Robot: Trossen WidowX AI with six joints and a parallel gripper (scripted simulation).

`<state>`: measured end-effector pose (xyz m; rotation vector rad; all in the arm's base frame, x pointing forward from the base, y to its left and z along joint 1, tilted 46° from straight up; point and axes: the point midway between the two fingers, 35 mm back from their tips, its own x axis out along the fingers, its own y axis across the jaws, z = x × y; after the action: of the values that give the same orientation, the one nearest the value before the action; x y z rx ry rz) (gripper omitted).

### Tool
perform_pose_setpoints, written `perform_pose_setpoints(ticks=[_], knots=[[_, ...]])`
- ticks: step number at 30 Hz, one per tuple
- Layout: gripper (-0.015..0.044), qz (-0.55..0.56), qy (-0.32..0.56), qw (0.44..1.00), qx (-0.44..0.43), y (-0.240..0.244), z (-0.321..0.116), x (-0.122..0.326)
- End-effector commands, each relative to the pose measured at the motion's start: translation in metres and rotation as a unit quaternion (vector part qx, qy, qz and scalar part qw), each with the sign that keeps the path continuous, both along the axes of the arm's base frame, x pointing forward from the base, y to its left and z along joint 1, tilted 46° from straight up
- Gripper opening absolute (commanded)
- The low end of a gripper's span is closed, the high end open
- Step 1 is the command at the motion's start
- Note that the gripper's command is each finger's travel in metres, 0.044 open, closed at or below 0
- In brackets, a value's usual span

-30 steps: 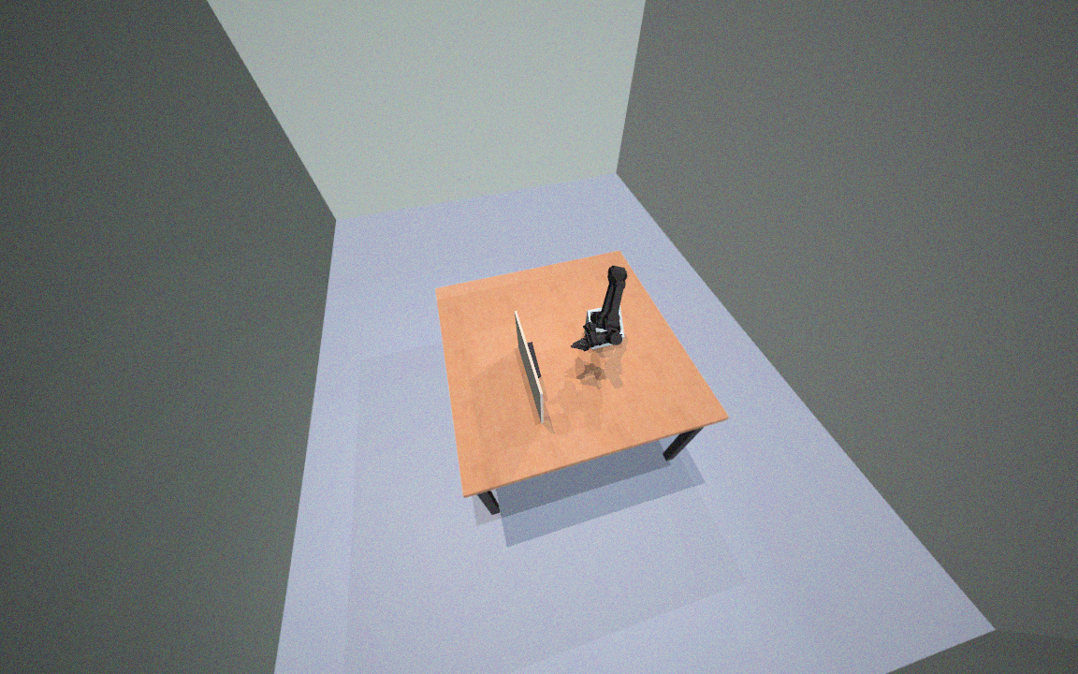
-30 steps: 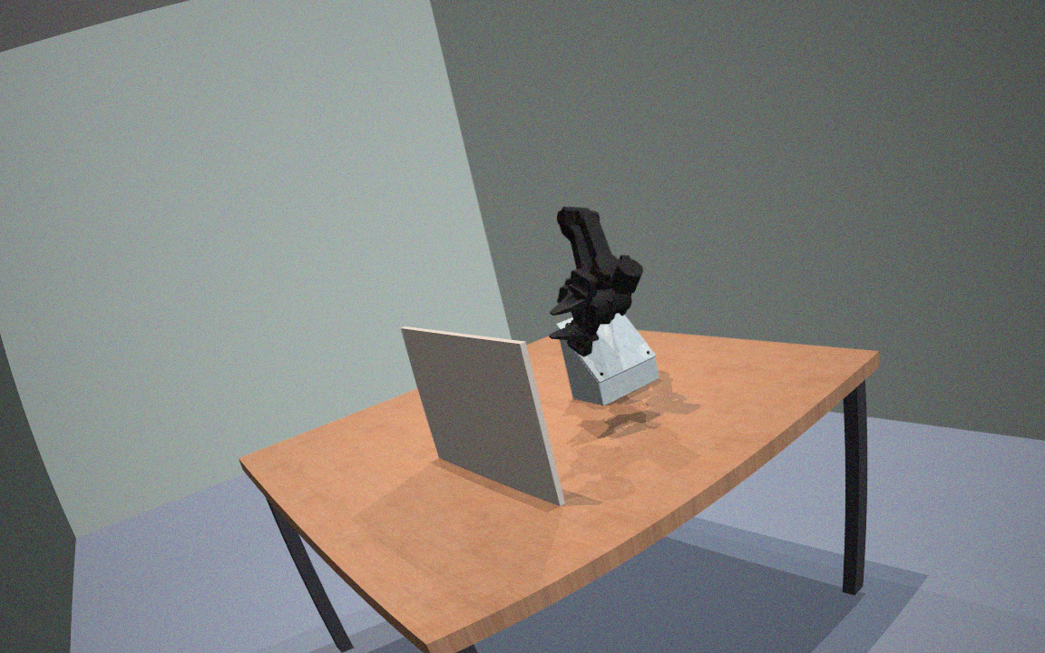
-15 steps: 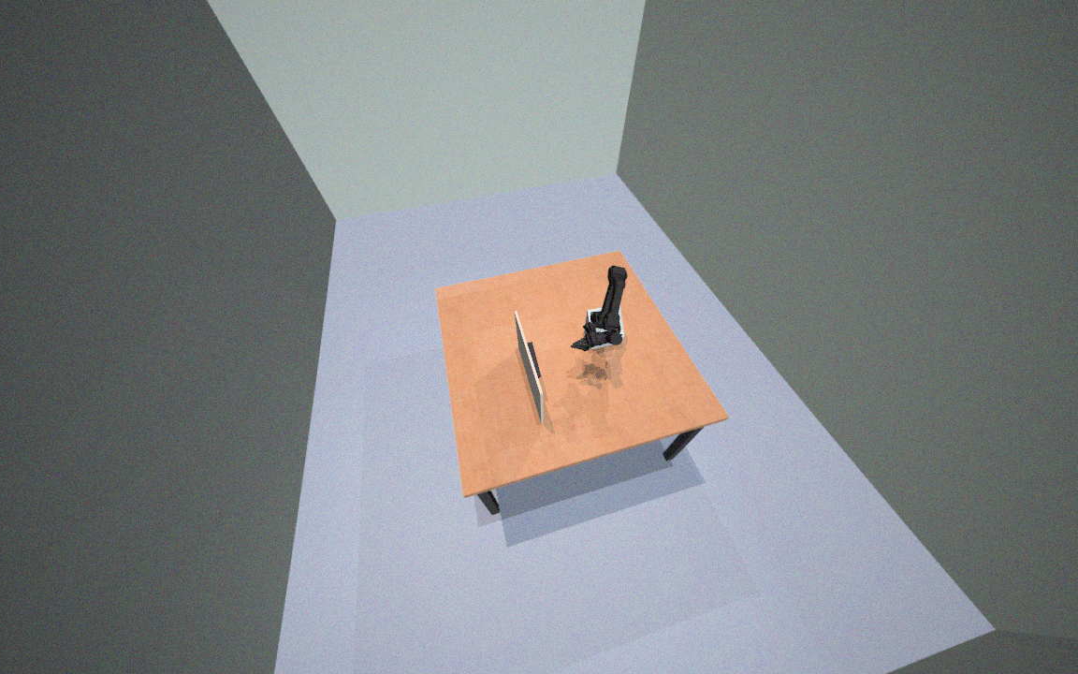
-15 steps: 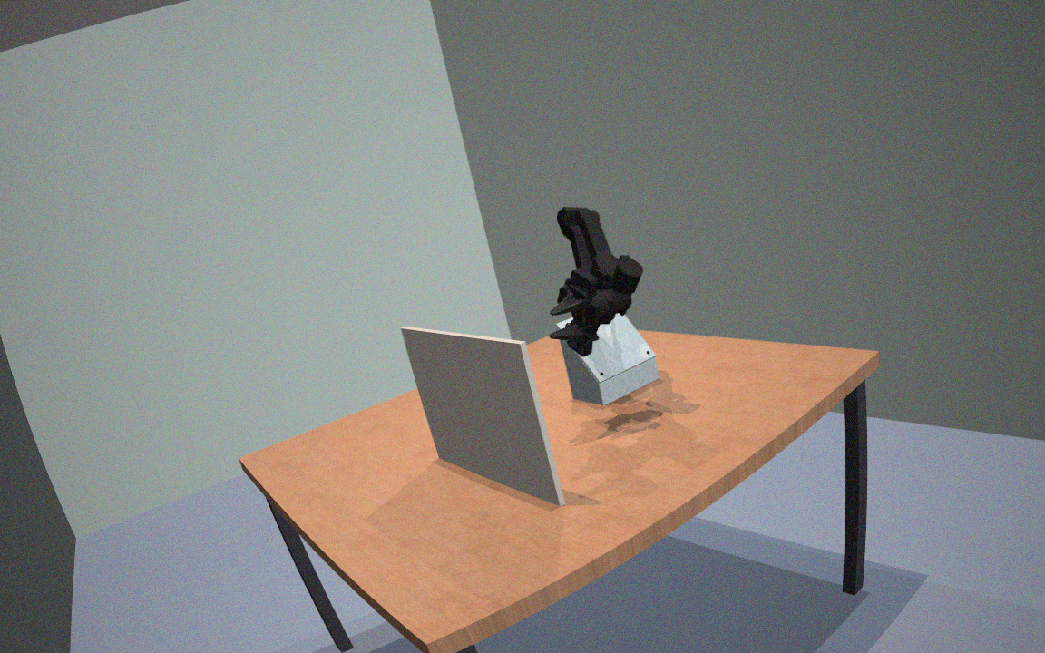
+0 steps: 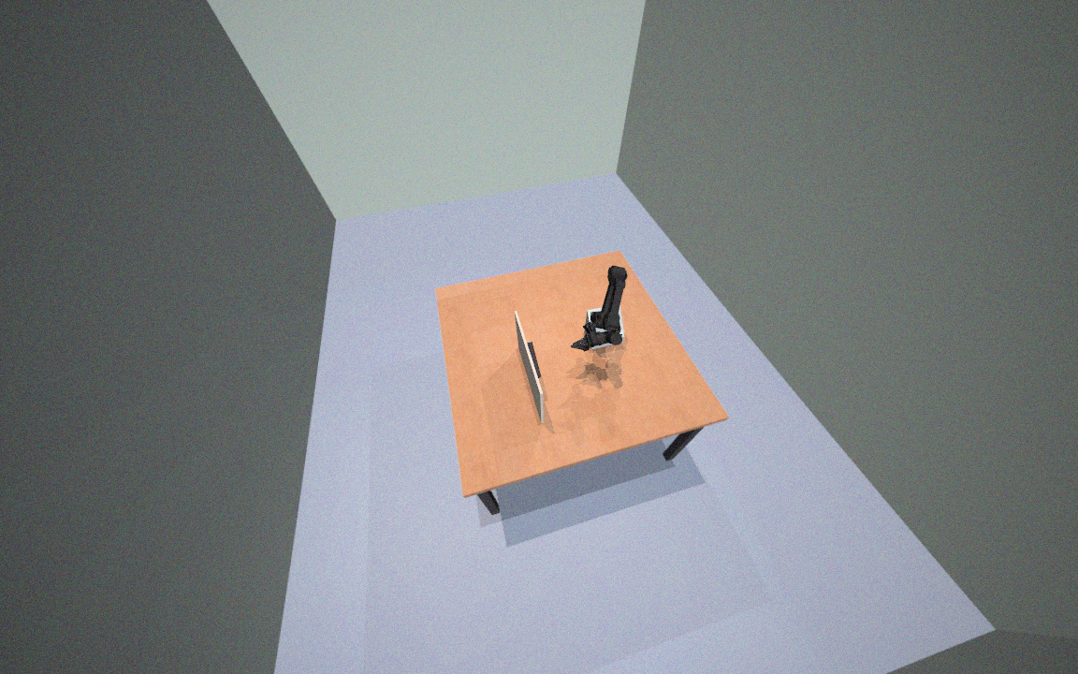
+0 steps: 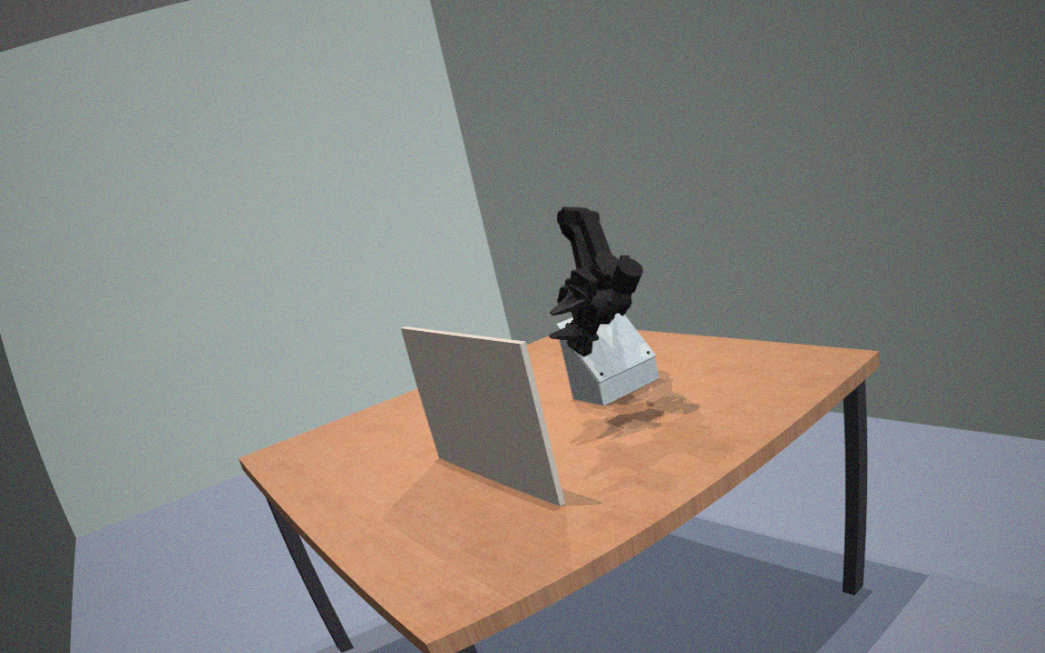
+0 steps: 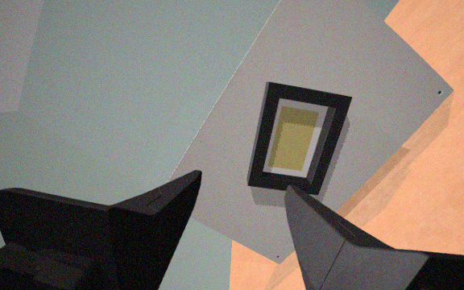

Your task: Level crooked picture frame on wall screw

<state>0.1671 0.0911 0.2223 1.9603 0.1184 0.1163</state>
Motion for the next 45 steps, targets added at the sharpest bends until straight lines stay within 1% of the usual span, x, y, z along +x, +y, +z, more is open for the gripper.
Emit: perform_pose_setpoints(ticks=[1,9,15,31,35,41,45], knots=[[0.026,0.0,0.0,1.0,0.0,0.003,0.0,0.002],[0.026,0.001,-0.002,1.0,0.0,0.033,-0.008,0.034],[0.026,0.002,-0.002,1.0,-0.003,0.044,-0.02,0.058],[0.026,0.002,-0.002,1.0,0.0,0.045,-0.022,0.066],[0.026,0.002,-0.003,1.0,-0.001,0.05,-0.018,0.087],[0.026,0.002,-0.004,1.0,-0.001,0.055,-0.019,0.136],[0.026,0.002,-0.004,1.0,-0.001,0.055,-0.02,0.142]])
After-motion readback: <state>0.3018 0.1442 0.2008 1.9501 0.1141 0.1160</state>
